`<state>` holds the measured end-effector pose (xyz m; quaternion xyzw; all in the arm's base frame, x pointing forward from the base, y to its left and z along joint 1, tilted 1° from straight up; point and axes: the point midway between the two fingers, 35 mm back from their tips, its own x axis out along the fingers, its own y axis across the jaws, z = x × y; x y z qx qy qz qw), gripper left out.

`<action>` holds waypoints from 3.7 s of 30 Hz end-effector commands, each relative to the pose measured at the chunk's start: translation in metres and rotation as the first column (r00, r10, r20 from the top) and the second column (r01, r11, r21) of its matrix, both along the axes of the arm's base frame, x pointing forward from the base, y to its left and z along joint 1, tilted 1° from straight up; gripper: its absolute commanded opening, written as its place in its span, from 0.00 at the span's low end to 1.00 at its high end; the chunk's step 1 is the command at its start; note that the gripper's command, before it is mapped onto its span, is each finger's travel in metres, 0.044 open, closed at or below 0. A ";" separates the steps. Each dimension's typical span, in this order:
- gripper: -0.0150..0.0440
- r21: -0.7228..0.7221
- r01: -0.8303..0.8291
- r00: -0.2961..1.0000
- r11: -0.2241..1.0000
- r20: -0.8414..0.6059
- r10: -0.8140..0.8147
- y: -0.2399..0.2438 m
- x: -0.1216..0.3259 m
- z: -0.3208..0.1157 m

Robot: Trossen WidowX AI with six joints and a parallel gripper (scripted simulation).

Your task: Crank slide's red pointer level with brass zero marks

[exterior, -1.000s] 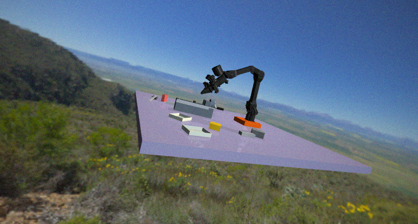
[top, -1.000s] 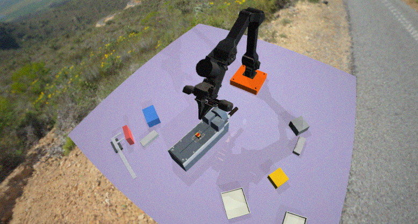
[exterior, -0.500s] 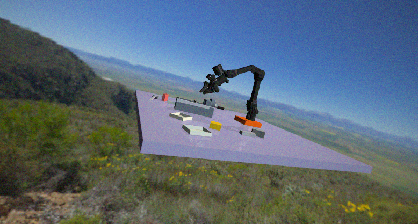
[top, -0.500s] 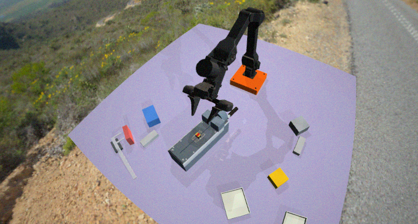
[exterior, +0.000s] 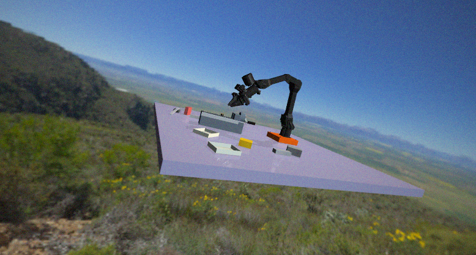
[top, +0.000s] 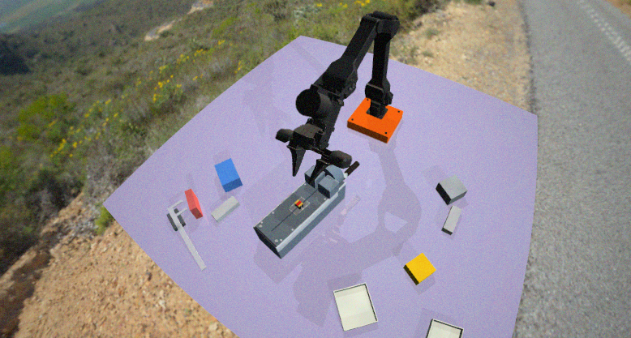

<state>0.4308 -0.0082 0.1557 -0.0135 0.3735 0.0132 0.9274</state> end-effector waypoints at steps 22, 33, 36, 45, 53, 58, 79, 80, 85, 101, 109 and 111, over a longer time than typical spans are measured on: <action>0.25 0.001 0.000 1.000 1.000 0.000 0.000 0.000 0.000 0.000; 0.70 0.001 0.000 1.000 1.000 0.000 0.000 0.000 0.000 0.000; 0.83 0.001 0.000 1.000 1.000 0.000 0.000 0.000 0.000 0.000; 0.82 0.001 0.000 1.000 1.000 0.000 0.000 0.000 0.000 0.000; 0.47 0.001 0.000 1.000 1.000 0.000 0.000 0.000 0.000 0.000; 0.25 0.001 0.000 1.000 1.000 0.000 0.000 0.000 0.000 0.000; 0.43 0.001 -0.001 1.000 1.000 0.000 0.001 0.000 0.000 0.000; 0.48 0.001 -0.001 1.000 1.000 0.000 0.001 0.000 0.000 0.000; 0.70 0.001 -0.001 1.000 1.000 0.000 0.001 0.000 0.000 0.000; 0.64 0.001 -0.001 1.000 1.000 0.000 0.001 0.000 0.000 0.000; 0.29 0.001 -0.001 1.000 1.000 0.000 0.001 0.000 0.000 0.000; 0.25 0.001 -0.001 1.000 1.000 0.000 0.001 0.000 0.000 0.000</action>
